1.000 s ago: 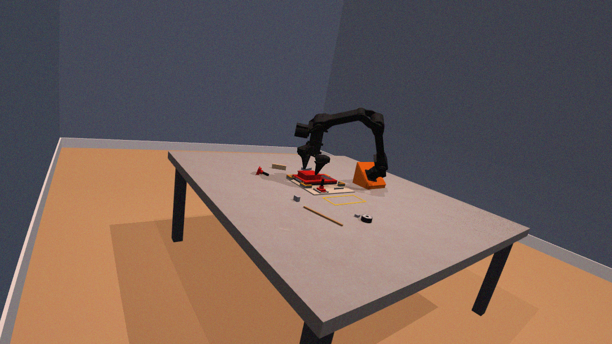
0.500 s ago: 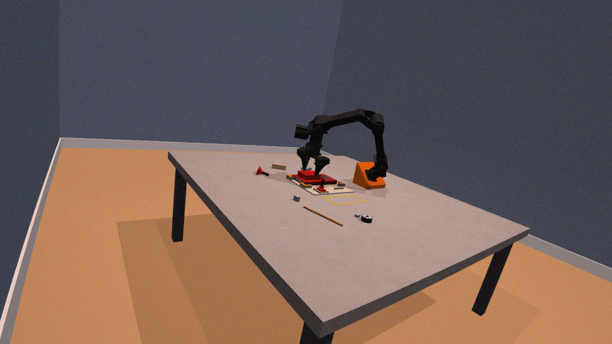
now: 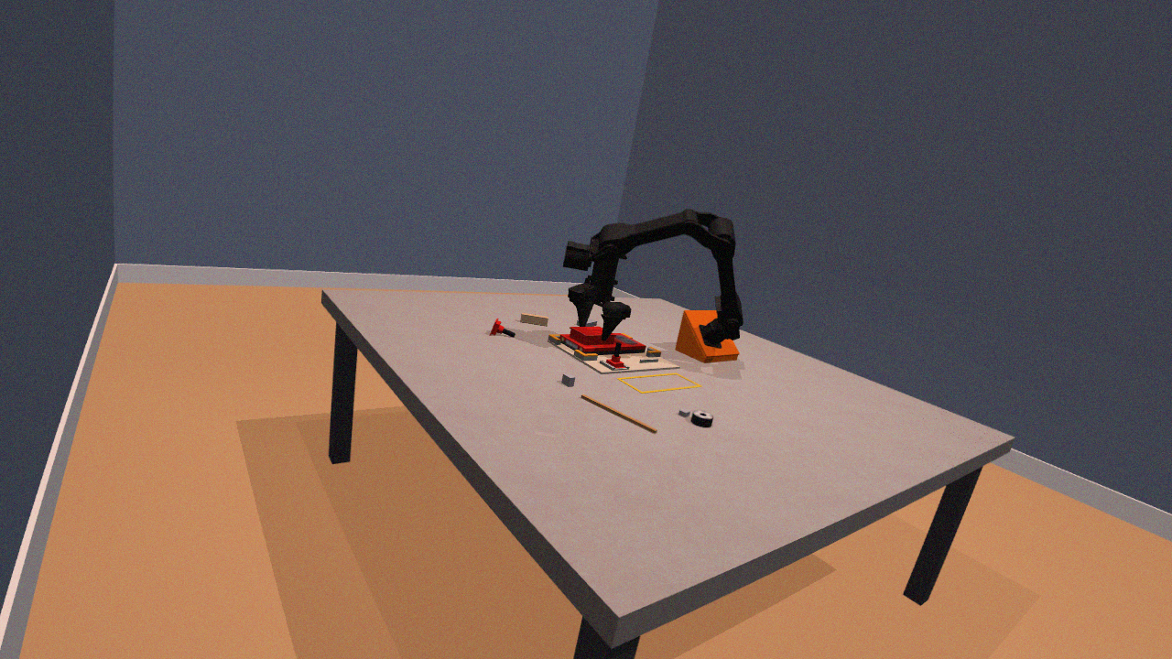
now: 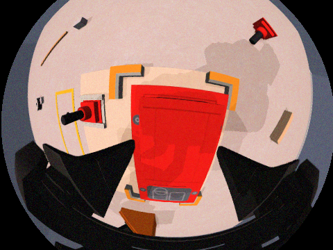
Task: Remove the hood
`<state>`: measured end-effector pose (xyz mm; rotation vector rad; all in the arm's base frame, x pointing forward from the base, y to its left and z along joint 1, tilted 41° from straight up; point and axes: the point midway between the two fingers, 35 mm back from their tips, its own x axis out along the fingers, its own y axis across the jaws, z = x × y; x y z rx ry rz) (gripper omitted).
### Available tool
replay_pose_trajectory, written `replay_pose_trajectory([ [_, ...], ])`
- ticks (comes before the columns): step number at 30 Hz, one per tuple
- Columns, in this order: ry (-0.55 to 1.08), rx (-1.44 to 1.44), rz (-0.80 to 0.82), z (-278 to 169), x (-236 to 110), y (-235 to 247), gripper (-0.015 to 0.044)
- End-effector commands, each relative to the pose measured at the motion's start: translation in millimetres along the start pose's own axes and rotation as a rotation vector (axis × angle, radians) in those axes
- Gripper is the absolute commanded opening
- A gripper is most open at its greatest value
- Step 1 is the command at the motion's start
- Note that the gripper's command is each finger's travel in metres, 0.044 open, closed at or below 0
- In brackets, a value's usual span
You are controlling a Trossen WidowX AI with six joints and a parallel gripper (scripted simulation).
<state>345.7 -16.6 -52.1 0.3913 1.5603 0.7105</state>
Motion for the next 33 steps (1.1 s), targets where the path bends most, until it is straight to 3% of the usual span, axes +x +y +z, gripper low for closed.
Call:
replay_pose_trajectory([
  [1, -0.002, 0.006, 0.005, 0.0, 2.8, 0.1, 0.044],
  [9, -0.002, 0.006, 0.005, -0.1, 6.8, 0.2, 0.044],
  [13, 0.0, 0.0, 0.0, 0.0, 4.5, 0.1, 0.0335],
  [22, 0.0, 0.0, 0.0, 0.0, 4.5, 0.1, 0.0275],
  [33, 0.0, 0.0, 0.0, 0.1, -1.0, -0.1, 0.0],
])
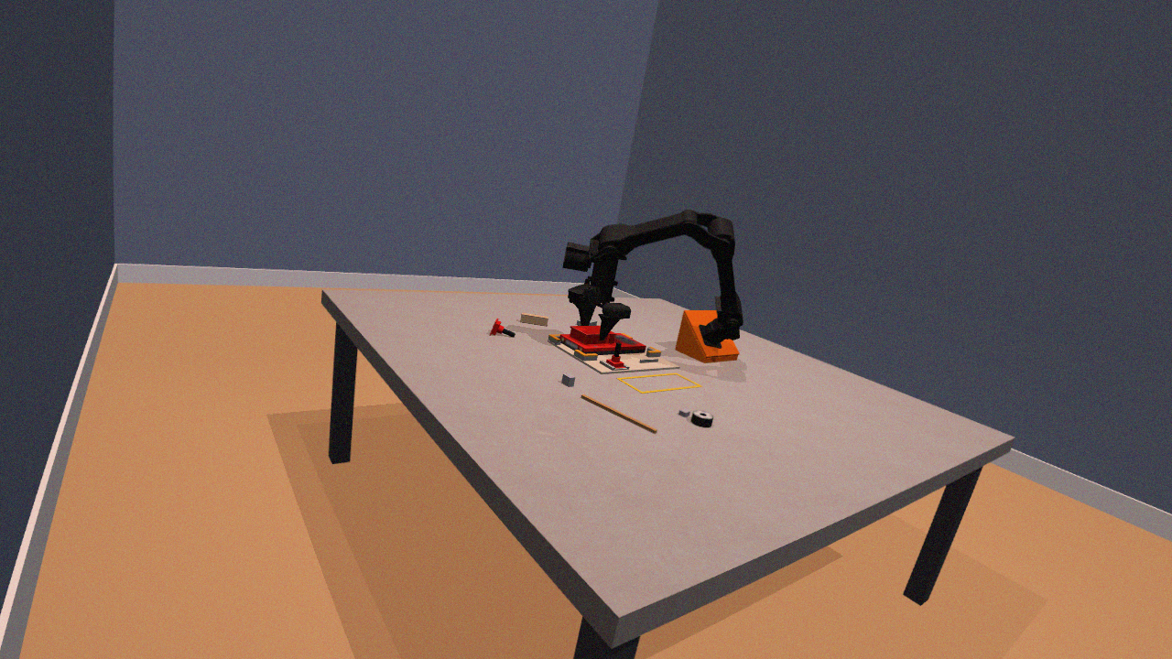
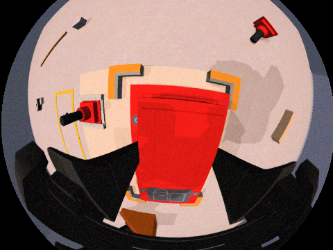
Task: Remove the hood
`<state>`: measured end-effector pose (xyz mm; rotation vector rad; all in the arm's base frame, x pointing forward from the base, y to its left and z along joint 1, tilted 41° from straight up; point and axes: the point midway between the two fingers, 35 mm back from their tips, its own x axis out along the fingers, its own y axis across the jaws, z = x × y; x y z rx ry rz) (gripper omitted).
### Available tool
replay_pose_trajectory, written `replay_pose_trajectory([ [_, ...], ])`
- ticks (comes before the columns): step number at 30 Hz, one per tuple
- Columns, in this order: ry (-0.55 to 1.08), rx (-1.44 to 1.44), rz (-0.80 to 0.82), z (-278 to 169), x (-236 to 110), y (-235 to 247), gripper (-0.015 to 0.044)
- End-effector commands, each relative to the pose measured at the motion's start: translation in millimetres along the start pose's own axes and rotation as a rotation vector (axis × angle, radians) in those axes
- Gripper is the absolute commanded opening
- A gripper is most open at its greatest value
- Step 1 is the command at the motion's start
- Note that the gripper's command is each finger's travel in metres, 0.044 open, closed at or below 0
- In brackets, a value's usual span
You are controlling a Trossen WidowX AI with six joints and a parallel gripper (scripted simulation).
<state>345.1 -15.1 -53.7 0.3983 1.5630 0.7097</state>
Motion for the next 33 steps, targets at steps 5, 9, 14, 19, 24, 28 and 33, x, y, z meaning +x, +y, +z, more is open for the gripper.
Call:
replay_pose_trajectory([
  [5, -0.001, -0.005, -0.004, 0.5, -6.4, -0.3, 0.0],
  [9, -0.001, -0.005, -0.004, 0.6, -9.0, -0.4, 0.0],
  [14, -0.001, -0.005, -0.004, 0.6, -12.3, -0.4, 0.0],
  [19, -0.001, -0.005, -0.004, 0.5, -15.5, -0.4, 0.0],
  [24, -0.001, -0.005, -0.004, 0.5, -18.8, -0.4, 0.0],
  [28, -0.001, -0.005, -0.004, 0.4, -21.4, -0.4, 0.0],
  [33, -0.001, -0.004, -0.004, 0.3, -24.7, -0.4, 0.0],
])
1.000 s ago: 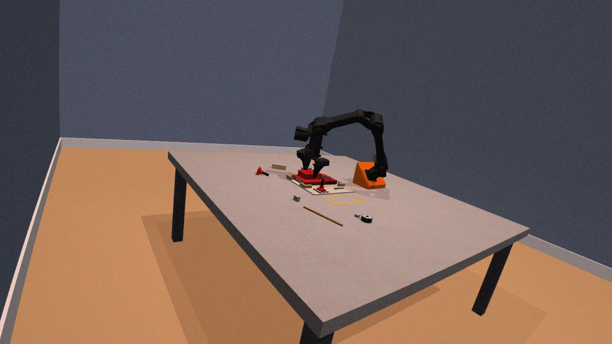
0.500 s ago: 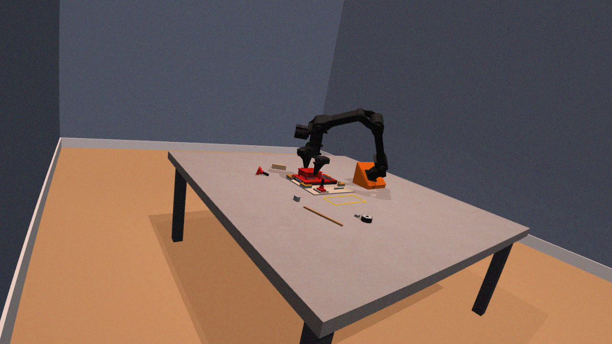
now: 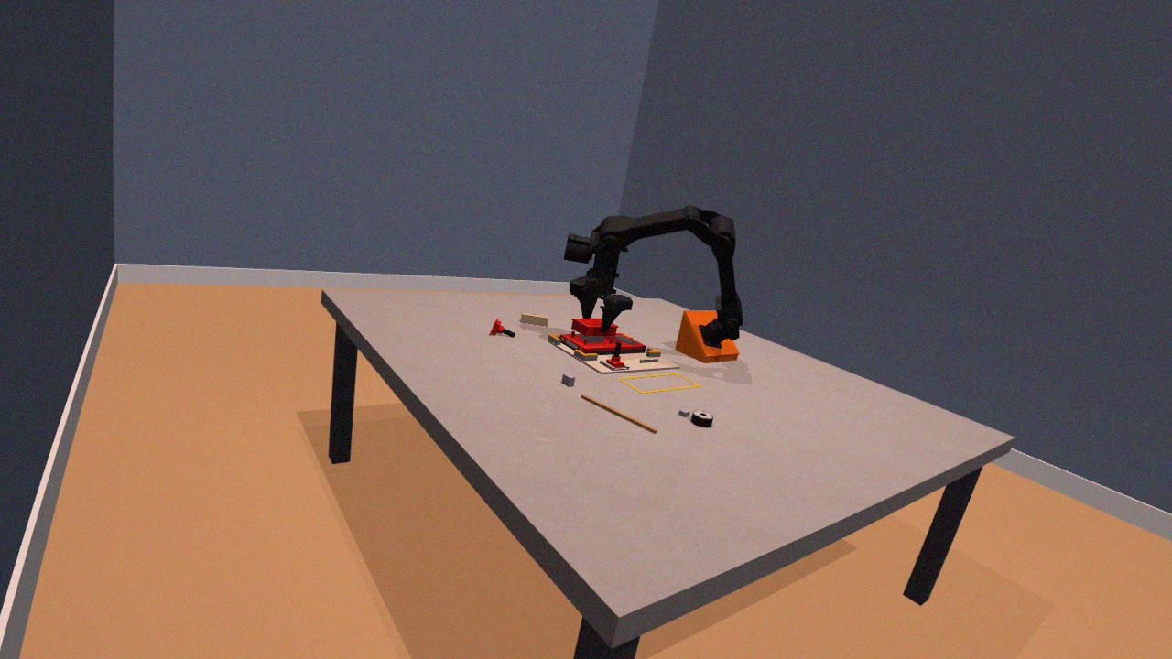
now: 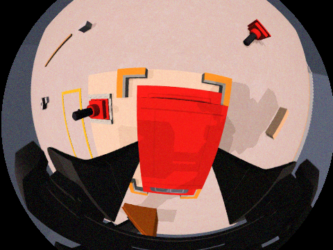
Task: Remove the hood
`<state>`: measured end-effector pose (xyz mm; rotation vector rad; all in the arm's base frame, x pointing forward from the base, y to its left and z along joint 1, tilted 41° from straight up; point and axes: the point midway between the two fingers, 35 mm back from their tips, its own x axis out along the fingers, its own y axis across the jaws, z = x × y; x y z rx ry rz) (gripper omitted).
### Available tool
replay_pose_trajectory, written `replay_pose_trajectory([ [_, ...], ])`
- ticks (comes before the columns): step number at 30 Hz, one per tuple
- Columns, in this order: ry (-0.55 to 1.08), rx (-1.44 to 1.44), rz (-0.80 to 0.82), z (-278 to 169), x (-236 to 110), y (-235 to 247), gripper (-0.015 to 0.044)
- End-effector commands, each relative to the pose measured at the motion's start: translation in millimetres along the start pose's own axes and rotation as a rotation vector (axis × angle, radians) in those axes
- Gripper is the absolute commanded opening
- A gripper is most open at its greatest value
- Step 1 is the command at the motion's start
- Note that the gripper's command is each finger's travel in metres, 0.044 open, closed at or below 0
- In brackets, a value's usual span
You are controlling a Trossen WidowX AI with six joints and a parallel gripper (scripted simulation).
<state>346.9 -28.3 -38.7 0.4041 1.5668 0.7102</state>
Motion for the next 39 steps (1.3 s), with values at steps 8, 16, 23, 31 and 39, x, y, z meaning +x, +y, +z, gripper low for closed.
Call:
replay_pose_trajectory([
  [8, -0.003, -0.009, -0.009, 1.6, -22.0, -0.4, 0.0],
  [16, -0.003, -0.008, -0.01, 0.6, -50.7, 0.0, 0.0],
  [23, -0.004, 0.002, -0.011, 6.4, -47.5, 35.4, 0.0],
  [31, -0.004, 0.002, -0.017, 8.1, -50.9, 89.2, 0.0],
  [39, -0.005, 0.0, -0.016, 1.6, -51.9, 142.1, 0.0],
])
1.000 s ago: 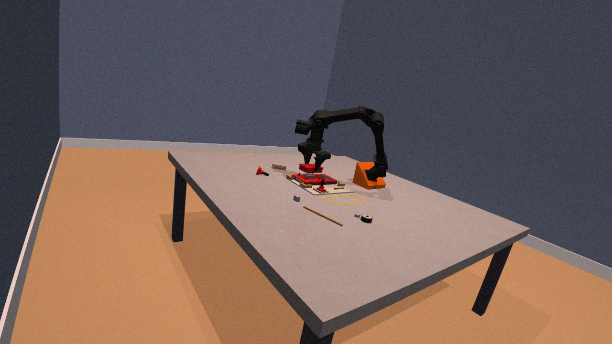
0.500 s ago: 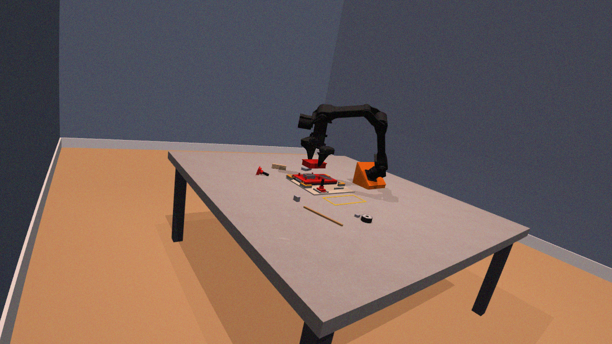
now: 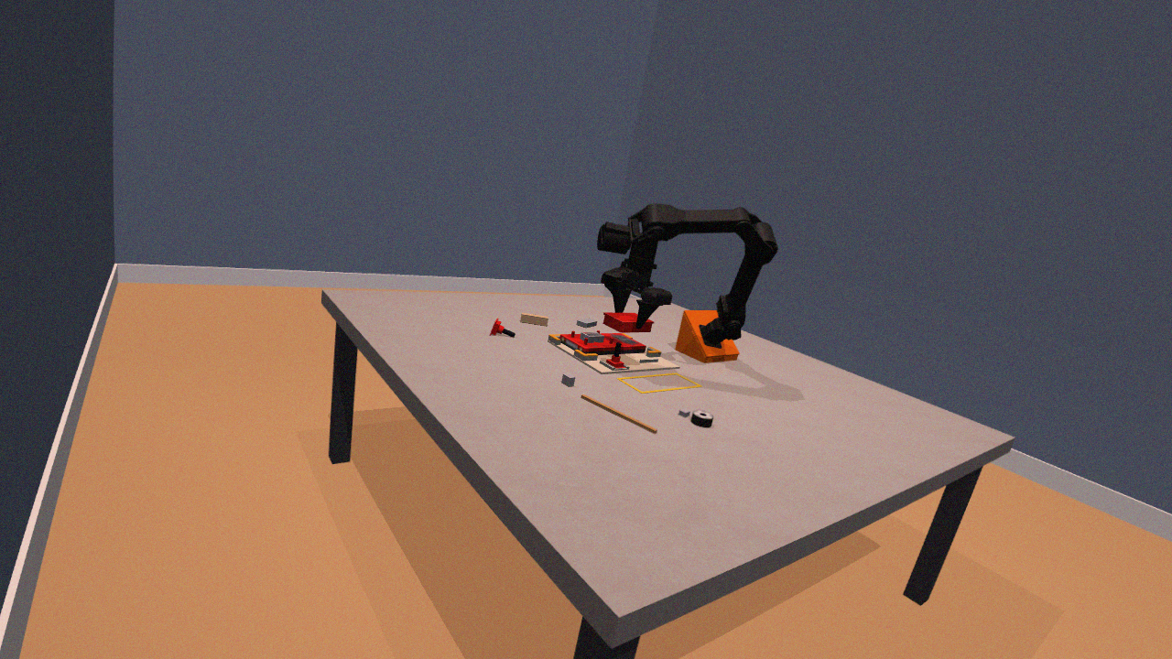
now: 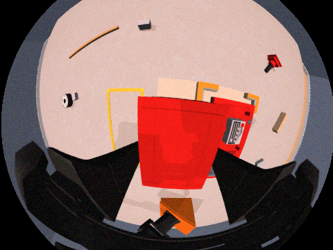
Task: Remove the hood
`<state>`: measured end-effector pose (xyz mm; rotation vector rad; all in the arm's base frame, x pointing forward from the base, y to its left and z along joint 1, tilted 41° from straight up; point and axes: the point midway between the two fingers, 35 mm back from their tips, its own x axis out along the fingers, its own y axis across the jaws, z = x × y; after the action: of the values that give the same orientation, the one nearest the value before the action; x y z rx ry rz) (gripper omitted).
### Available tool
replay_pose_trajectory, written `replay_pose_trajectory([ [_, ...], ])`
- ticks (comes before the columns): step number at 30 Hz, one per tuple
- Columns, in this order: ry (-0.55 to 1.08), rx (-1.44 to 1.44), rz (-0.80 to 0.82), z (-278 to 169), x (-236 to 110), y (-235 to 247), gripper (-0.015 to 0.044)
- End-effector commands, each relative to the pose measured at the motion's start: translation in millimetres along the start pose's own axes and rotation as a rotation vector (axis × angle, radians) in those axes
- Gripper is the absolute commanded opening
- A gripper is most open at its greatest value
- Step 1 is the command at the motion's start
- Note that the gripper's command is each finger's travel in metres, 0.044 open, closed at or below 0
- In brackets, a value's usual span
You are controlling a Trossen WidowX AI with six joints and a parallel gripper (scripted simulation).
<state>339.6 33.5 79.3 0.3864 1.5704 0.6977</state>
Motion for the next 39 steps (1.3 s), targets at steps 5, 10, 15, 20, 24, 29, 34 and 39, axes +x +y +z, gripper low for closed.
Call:
replay_pose_trajectory([
  [5, -0.007, 0.0, 0.008, -11.6, -3.3, 49.9, 0.0],
  [10, -0.005, -0.002, 0.014, -22.7, -3.1, 80.2, 0.0],
  [15, -0.003, -0.004, 0.022, -34.6, -2.7, 105.1, 0.0],
  [20, -0.003, -0.004, 0.023, -34.9, -1.7, 106.0, 0.0],
  [24, -0.003, -0.004, 0.022, -34.5, 1.6, 105.9, 0.0],
  [29, -0.003, -0.004, 0.022, -33.9, 6.5, 105.9, 0.0],
  [34, -0.003, -0.004, 0.022, -33.4, 11.4, 106.0, 0.0],
  [39, -0.003, -0.004, 0.021, -33.0, 16.3, 106.0, 0.0],
])
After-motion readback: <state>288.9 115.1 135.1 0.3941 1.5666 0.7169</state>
